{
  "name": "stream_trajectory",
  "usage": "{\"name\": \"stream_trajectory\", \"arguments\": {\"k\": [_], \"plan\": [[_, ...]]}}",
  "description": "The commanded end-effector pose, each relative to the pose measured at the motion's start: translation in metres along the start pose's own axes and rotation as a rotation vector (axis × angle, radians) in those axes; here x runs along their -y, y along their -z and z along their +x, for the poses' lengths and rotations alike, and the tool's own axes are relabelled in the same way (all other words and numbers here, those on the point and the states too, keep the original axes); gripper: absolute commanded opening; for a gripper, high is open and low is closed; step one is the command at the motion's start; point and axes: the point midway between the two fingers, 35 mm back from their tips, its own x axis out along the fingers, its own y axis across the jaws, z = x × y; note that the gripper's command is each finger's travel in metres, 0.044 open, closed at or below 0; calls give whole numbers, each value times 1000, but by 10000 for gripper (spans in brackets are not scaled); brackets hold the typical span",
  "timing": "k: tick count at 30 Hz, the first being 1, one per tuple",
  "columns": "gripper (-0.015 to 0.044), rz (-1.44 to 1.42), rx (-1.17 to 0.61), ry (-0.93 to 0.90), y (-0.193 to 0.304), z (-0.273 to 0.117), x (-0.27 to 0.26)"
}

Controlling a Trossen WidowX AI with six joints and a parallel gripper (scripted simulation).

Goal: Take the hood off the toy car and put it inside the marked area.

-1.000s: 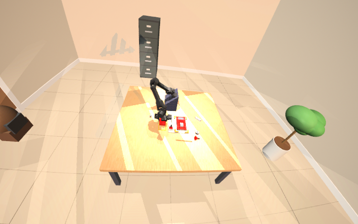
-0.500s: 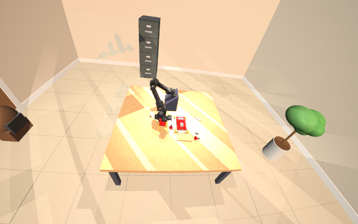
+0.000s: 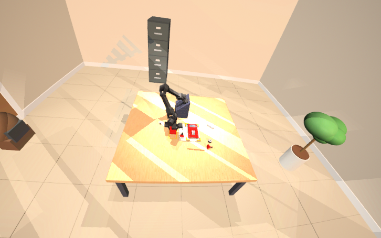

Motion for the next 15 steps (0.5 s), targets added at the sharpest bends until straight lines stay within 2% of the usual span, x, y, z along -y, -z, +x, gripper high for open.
{"name": "stream_trajectory", "arguments": {"k": [1, 15], "plan": [[0, -5, 3, -3, 0, 2, -1], [0, -6, 3, -2, 0, 9, -1]]}}
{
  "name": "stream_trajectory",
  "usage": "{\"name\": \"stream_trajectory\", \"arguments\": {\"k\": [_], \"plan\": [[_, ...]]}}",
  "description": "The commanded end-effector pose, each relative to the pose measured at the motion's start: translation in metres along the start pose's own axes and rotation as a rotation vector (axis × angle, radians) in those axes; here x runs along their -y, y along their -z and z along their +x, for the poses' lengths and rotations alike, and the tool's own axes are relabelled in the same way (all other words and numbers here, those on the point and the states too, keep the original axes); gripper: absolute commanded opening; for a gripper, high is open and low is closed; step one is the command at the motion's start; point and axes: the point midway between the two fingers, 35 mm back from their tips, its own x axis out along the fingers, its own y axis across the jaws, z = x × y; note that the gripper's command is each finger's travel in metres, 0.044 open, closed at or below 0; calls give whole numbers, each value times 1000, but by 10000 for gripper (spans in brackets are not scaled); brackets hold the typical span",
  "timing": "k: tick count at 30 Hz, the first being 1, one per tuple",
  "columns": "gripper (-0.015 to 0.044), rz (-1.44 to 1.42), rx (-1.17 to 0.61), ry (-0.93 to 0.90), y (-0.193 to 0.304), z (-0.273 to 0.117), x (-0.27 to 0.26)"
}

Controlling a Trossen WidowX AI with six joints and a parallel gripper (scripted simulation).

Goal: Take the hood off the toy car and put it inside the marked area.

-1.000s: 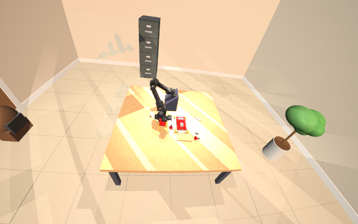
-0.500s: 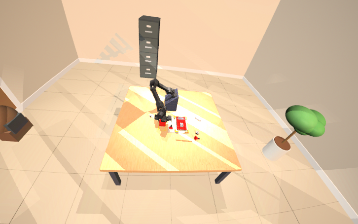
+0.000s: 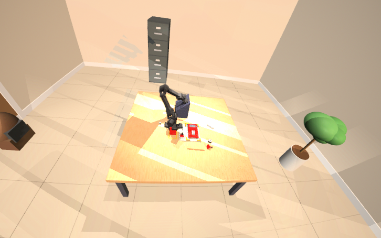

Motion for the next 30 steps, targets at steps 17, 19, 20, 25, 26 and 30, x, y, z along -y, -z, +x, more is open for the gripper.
{"name": "stream_trajectory", "arguments": {"k": [17, 19, 20, 25, 26, 30], "plan": [[368, 0, 0, 0, 0, 1, 0], [420, 0, 0, 0, 0, 1, 0], [440, 0, 0, 0, 0, -2, 0], [440, 1, 4, -3, -2, -46, -1], [440, 1, 6, -3, -1, -60, -1], [440, 0, 7, -2, 0, -71, 0]]}}
